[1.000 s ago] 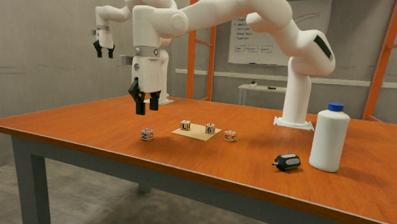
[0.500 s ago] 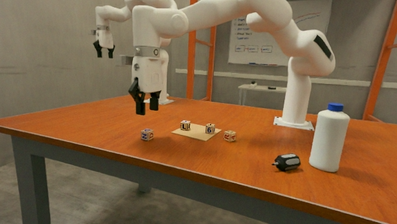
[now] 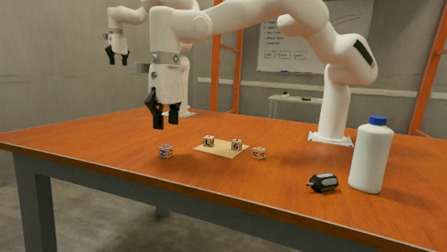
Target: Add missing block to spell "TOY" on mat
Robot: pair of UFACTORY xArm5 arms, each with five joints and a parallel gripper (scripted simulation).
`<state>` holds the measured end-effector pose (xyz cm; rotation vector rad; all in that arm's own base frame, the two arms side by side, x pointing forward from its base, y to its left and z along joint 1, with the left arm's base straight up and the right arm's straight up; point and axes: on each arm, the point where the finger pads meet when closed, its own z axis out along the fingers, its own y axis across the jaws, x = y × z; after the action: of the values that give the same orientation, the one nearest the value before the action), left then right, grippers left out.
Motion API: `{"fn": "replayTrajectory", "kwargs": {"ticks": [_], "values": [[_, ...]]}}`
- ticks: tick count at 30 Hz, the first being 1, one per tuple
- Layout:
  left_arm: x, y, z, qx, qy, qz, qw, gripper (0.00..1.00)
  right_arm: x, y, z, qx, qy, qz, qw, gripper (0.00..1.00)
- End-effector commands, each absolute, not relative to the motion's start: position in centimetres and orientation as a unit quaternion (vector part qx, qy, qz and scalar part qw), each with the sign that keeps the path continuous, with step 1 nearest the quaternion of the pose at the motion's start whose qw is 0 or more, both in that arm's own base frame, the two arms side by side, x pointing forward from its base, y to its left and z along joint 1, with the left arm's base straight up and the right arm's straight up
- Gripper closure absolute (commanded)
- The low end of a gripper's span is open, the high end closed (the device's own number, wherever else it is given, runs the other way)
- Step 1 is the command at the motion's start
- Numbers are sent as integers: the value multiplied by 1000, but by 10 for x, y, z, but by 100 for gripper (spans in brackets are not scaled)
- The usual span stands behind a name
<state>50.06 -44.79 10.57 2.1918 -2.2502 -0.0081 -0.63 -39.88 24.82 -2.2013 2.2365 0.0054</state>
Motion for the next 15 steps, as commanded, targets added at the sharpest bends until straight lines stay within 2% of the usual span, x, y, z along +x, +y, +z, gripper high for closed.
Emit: {"fn": "replayTrajectory", "kwargs": {"ticks": [1,15], "values": [[501,-449,107,698,-716,0,0,31,-6,-400,250,-701,713,0,0,0],[502,-449,97,698,-716,0,0,31,-6,-400,250,-701,713,0,0,0]]}}
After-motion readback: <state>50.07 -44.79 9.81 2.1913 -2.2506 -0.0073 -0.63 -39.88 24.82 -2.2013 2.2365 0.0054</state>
